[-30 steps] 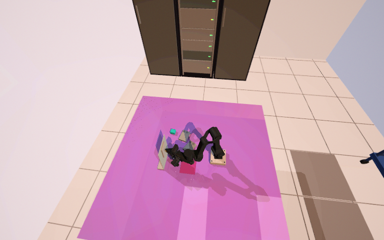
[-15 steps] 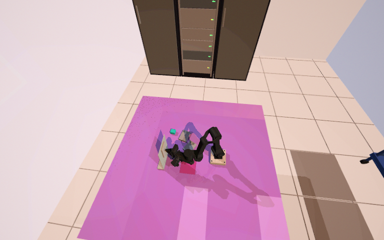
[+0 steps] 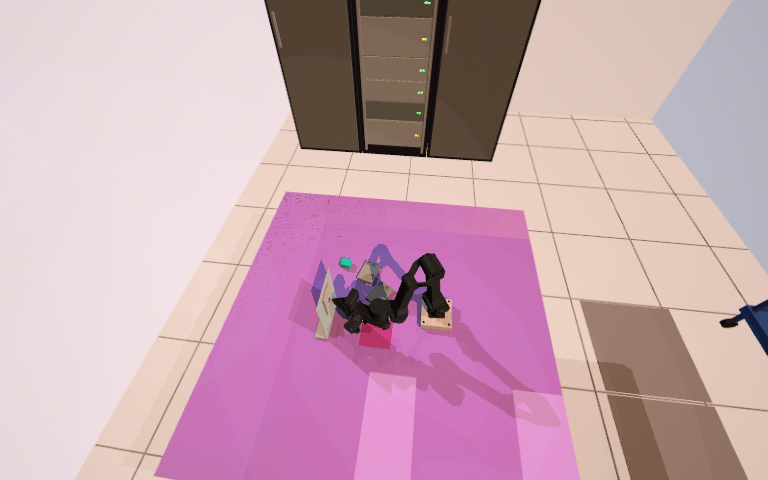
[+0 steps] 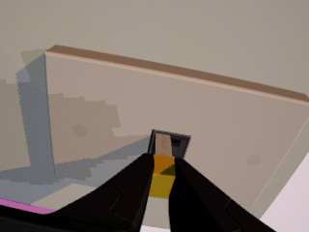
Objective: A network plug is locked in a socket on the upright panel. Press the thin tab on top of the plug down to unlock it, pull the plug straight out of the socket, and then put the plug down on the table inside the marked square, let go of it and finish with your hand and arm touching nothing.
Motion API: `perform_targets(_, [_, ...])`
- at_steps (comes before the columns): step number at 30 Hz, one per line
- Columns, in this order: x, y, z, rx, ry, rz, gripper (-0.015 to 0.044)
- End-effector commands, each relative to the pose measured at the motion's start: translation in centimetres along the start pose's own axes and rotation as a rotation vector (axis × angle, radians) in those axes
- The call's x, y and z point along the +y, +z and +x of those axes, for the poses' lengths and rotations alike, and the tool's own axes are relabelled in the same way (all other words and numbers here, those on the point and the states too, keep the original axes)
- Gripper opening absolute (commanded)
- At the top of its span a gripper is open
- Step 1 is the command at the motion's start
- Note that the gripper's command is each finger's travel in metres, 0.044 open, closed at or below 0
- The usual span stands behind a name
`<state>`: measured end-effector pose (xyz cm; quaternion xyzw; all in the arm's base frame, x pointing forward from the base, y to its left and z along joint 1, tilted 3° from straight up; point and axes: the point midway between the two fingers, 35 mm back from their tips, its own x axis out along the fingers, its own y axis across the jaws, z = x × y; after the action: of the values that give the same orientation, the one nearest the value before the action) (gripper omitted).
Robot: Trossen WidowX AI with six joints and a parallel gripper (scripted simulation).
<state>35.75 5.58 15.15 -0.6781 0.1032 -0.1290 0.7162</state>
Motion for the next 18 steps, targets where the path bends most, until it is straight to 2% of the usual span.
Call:
perform_targets(1, [0.0, -0.1, -0.4, -0.001, 0.001, 0.005, 0.0])
perform_targets(18, [0.1, -0.4, -1.6, -0.001, 0.002, 0.004, 0.0])
